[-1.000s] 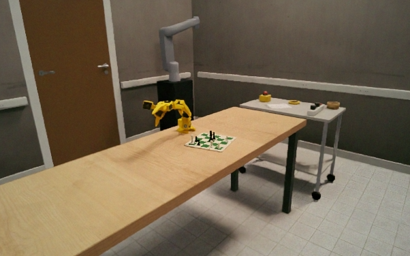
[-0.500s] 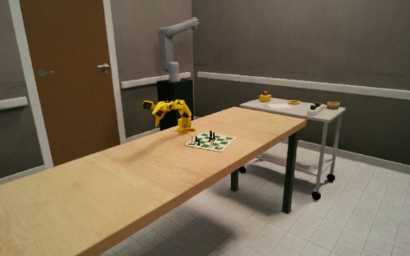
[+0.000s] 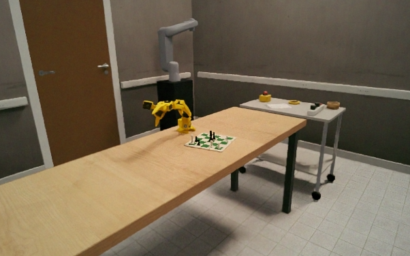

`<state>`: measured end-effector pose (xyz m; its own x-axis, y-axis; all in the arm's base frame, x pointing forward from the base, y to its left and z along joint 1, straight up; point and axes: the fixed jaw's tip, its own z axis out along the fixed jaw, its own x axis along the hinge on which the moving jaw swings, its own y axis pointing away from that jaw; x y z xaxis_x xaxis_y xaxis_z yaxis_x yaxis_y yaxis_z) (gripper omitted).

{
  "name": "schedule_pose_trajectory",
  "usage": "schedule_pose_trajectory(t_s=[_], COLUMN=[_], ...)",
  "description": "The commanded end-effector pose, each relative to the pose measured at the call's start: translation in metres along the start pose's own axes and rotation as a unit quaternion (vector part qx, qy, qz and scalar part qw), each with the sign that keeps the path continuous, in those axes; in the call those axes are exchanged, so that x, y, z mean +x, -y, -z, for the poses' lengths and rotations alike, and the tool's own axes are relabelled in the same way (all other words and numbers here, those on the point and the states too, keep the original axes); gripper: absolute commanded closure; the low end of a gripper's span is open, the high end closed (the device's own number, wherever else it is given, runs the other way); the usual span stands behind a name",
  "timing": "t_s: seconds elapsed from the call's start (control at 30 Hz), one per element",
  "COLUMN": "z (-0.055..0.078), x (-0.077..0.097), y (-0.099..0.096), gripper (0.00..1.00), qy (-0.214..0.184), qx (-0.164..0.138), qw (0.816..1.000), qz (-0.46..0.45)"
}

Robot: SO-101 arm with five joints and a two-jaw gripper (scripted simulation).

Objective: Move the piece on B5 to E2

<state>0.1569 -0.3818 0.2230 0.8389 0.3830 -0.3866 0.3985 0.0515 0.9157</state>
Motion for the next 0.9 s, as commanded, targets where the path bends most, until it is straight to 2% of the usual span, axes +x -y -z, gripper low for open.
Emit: schedule_pose_trajectory(t_s=[0.0, 0.33, 0.6, 0.83, 0.87], z=[0.001, 0.004, 0.019, 0.019, 0.022], x=[-0.001, -0.002, 0.008, 0.008, 0.010], y=[-0.002, -0.008, -0.028, -0.030, -0.033], gripper=[0.00, 0.00, 0.03, 0.03, 0.04], qy=[0.001, 0.002, -0.018, -0.017, -0.022], qx=[-0.003, -0.009, -0.016, -0.018, -0.017], qw=[1.000, 1.000, 0.999, 0.999, 0.999], qz=[0.000, 0.002, 0.036, 0.035, 0.043])
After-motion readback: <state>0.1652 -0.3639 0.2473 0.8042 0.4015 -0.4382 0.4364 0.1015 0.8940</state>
